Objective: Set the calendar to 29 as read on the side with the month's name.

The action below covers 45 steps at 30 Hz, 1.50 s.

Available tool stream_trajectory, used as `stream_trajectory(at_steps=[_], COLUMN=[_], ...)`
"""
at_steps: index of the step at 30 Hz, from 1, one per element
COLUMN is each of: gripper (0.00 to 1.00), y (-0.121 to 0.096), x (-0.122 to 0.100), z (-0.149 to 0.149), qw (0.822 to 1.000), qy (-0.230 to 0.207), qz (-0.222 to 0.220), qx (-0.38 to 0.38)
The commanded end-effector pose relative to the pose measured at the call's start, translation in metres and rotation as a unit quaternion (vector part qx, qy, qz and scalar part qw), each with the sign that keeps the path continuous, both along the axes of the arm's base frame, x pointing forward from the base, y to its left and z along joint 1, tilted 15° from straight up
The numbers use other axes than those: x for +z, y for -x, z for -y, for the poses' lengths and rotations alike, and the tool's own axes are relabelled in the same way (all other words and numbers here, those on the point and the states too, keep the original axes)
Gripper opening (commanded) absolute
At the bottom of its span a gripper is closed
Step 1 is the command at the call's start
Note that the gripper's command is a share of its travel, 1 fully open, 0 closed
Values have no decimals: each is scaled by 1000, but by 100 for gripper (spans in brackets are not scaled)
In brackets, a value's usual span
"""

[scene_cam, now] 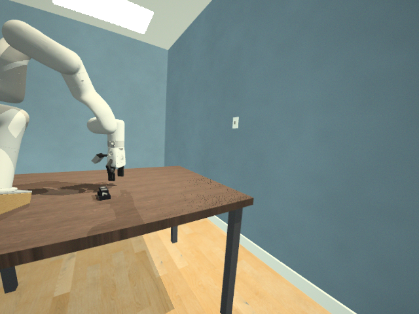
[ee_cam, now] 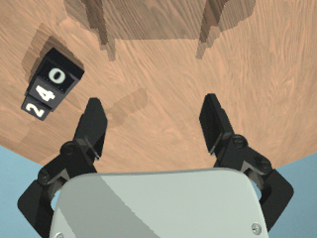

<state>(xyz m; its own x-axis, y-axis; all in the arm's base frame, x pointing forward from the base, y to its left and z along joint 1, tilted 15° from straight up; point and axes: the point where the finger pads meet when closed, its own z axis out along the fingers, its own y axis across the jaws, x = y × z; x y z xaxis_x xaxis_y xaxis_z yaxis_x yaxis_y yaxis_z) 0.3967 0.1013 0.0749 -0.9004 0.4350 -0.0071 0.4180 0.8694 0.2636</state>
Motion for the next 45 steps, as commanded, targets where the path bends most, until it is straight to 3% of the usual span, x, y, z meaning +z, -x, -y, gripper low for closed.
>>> stream_trajectory(at_steps=[1, 6, 11, 17, 24, 29, 32, 38, 42, 45], gripper=[100, 100, 100, 100, 100, 100, 100, 100, 100, 100], y=[-1, -3, -8, -11, -15, -16, -22, -22, -23, -29], x=[2, 1, -2, -3, -5, -6, -9, -9, -10, -13], z=[2, 9, 20, 29, 40, 43, 59, 60, 63, 78], qw=[999, 994, 993, 976, 974, 948, 945, 939, 905, 903], qy=[-7, -13, -14, -27, -28, -39, -40, -42, -52, -53], qz=[-12, -24, -26, -50, -52, -74, -75, -80, -99, -100], qx=[-51, -104, -110, -211, -217, -308, -315, -332, -410, -415])
